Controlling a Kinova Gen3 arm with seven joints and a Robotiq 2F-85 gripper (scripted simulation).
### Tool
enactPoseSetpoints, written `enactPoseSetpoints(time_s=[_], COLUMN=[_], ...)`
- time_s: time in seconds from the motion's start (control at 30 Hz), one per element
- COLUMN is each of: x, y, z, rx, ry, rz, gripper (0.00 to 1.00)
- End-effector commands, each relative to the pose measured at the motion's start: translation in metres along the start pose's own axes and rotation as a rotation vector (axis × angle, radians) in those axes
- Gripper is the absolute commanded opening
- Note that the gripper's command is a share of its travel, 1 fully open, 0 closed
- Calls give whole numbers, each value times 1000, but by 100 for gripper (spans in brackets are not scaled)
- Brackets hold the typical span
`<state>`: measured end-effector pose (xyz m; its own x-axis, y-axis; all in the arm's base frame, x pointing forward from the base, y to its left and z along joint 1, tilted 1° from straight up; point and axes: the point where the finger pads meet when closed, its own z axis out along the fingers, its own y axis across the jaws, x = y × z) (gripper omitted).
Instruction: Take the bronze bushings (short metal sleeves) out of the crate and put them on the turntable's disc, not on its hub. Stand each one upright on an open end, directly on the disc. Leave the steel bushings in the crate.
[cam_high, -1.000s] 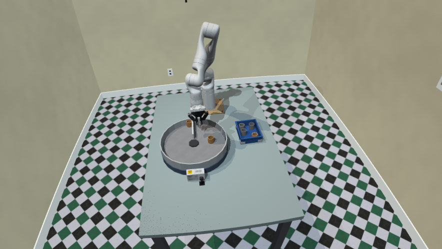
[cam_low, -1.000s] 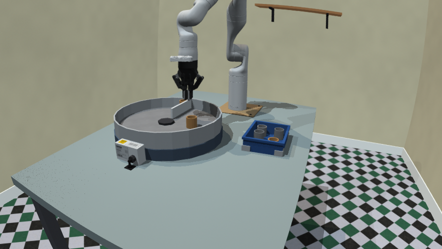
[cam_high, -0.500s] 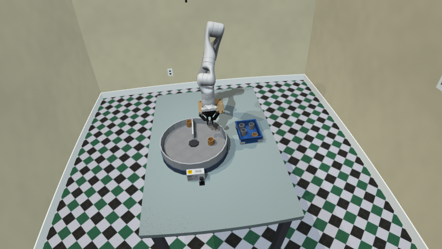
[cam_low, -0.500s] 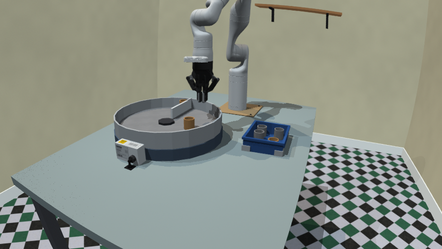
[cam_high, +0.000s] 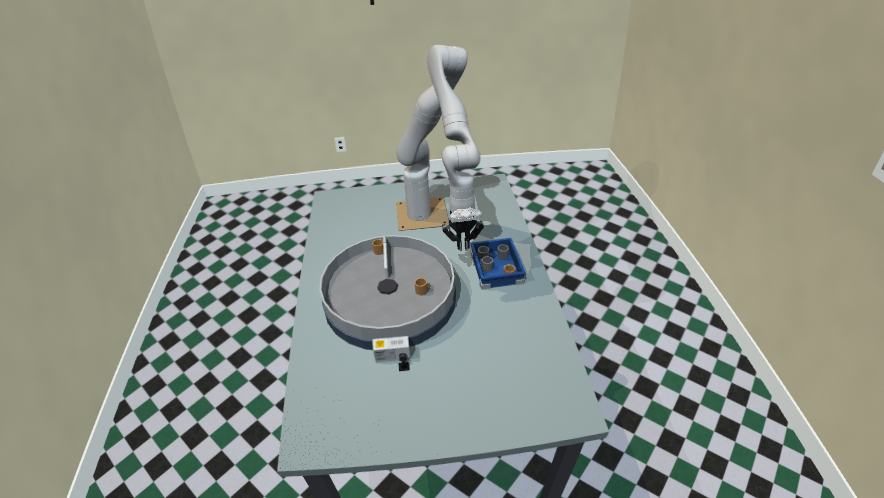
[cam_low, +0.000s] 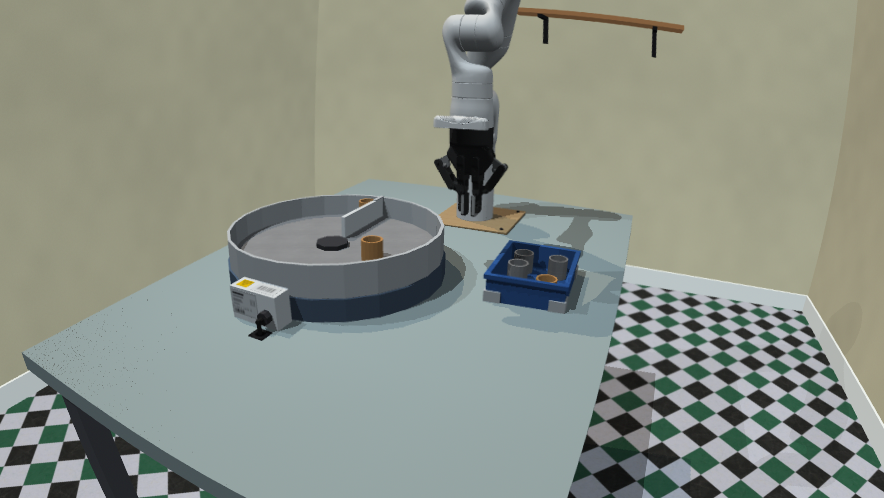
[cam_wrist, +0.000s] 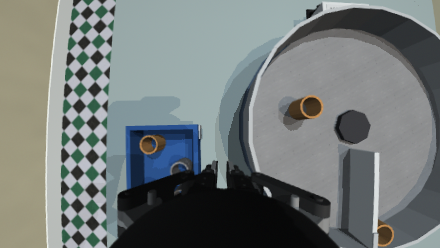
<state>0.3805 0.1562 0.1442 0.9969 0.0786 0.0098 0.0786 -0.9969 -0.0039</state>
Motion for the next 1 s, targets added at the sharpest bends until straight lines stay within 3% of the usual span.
enactPoseSetpoints(time_s=[0.0,0.23,0.37,0.97], x=[2,10,13,11], y=[-42,-110,-134,-138], z=[4,5,6,7], rx=[-13,-13,-13,-15], ry=[-9,-9,-9,-13], rz=[-25,-25,-26,-24], gripper=[12,12,12,12])
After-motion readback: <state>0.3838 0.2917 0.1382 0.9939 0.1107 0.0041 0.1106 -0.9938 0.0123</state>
